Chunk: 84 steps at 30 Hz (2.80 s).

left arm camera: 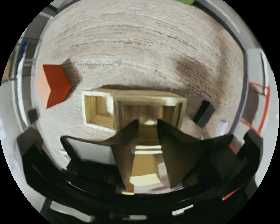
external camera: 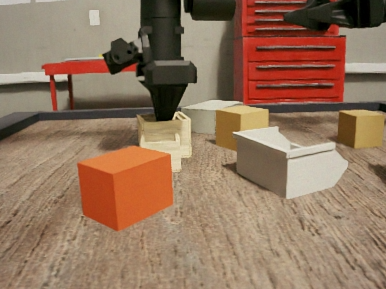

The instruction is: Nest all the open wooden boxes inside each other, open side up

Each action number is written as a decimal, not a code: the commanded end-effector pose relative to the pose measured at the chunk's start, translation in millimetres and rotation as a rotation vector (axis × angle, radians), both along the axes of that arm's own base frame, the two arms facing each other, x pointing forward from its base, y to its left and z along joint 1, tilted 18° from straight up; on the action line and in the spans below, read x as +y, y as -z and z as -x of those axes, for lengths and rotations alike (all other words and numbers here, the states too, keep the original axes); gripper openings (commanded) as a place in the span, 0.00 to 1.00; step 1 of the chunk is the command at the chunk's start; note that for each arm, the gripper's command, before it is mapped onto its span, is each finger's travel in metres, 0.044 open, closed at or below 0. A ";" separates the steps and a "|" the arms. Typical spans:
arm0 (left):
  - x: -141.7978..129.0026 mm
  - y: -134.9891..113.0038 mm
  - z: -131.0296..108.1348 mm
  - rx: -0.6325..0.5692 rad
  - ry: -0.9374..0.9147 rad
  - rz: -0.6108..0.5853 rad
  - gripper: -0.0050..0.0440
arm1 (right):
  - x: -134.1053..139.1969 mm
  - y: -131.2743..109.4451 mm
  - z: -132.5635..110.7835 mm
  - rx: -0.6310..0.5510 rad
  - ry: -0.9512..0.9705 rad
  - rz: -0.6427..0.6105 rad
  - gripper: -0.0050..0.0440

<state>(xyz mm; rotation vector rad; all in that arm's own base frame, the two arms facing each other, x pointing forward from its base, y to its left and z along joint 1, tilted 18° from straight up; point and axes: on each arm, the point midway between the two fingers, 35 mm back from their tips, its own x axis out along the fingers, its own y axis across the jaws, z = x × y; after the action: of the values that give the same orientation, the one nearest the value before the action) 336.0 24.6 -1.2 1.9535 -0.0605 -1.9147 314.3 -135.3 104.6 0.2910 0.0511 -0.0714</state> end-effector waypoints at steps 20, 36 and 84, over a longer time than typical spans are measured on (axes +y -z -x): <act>1.2 -8.0 -4.5 -0.026 -0.001 -0.006 0.10 | -0.2 -0.1 0.1 -0.001 0.000 -0.003 0.92; 9.6 -31.9 -8.1 0.140 -0.612 0.038 0.09 | -0.2 -0.1 0.1 -0.001 0.000 -0.003 0.92; 25.7 -84.8 0.4 0.771 -2.570 0.244 0.00 | -0.2 -0.1 0.1 -0.001 0.000 -0.003 0.92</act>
<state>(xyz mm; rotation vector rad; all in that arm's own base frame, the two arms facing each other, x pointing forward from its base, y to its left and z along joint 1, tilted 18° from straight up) 329.5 45.7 64.3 0.0378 1.4107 -0.4887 314.3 -135.3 104.6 0.2910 0.0511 -0.0714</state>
